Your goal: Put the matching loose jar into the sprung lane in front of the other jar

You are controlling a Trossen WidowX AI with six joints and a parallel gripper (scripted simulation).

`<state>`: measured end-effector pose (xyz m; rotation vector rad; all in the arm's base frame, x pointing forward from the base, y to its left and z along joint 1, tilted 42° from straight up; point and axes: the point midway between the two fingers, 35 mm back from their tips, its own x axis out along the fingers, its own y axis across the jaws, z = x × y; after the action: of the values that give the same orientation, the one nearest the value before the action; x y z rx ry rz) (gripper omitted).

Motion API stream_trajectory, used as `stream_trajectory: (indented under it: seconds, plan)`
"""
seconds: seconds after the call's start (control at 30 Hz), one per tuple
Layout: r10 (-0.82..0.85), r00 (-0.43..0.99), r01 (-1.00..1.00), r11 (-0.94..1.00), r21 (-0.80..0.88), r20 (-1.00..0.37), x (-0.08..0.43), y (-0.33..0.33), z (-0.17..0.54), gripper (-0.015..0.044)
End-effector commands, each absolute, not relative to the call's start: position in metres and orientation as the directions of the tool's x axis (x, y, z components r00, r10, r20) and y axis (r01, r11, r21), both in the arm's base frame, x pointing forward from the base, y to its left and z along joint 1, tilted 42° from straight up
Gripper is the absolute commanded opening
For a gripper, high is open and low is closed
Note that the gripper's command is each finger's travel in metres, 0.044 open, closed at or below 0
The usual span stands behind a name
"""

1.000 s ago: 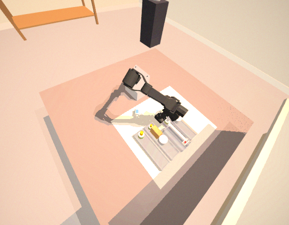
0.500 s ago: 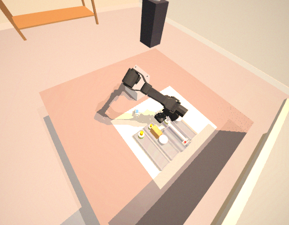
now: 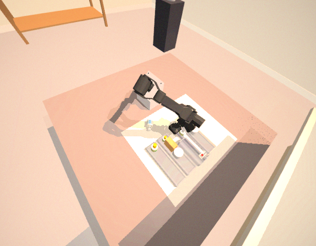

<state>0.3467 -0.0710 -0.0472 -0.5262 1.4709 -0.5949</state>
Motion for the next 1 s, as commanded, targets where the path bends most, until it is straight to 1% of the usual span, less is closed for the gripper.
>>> stream_trajectory:
  seconds: [0.0,0.97]
  plan:
    - [-0.667,0.014,0.061,0.744,-0.665,-0.745,0.3478,-0.0741,-0.0458,0.0]
    - [-0.667,0.014,0.061,0.744,-0.665,-0.745,0.3429,-0.0739,-0.0461,0.0]
